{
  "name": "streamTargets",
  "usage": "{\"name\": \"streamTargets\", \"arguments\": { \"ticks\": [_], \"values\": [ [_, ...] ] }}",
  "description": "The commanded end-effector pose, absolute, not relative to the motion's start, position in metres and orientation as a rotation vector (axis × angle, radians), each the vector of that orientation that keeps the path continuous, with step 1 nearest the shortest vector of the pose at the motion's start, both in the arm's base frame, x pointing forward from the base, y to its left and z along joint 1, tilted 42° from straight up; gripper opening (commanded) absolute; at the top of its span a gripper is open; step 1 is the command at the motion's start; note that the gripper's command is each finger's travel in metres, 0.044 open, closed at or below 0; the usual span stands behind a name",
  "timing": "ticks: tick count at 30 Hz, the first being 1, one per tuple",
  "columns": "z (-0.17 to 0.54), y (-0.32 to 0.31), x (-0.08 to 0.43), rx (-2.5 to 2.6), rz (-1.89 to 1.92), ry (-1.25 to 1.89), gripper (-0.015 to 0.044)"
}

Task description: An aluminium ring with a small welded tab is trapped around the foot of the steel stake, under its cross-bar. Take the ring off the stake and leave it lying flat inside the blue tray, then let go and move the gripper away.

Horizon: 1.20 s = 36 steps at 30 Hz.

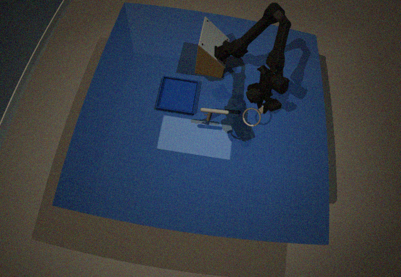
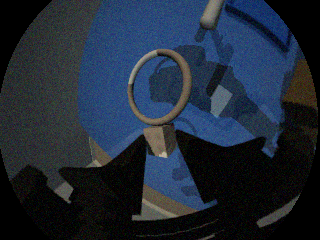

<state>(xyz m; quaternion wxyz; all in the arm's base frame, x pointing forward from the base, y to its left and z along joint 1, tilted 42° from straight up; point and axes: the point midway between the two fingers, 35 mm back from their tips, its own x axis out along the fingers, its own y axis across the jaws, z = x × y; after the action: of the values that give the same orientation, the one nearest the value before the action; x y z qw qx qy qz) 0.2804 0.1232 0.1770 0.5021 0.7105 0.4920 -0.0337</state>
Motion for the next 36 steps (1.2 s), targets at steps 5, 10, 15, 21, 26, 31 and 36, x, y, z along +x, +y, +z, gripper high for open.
{"name": "streamTargets", "arguments": {
  "ticks": [5, 10, 15, 21, 26, 31, 36],
  "values": [
    [0.178, 0.117, 0.275, 1.654, 0.076, 1.183, 0.0000],
    [0.176, 0.114, 0.272, 1.615, 0.165, 1.178, 0.0000],
    [0.175, 0.111, 0.267, 1.574, 0.255, 1.165, 0.0000],
    [0.174, 0.106, 0.262, 1.524, 0.362, 1.142, 0.0000],
    [0.173, 0.103, 0.256, 1.481, 0.450, 1.115, 0.0000],
    [0.173, 0.099, 0.251, 1.436, 0.537, 1.082, 0.0000],
    [0.172, 0.096, 0.244, 1.390, 0.622, 1.042, 0.0000]
  ]
}}
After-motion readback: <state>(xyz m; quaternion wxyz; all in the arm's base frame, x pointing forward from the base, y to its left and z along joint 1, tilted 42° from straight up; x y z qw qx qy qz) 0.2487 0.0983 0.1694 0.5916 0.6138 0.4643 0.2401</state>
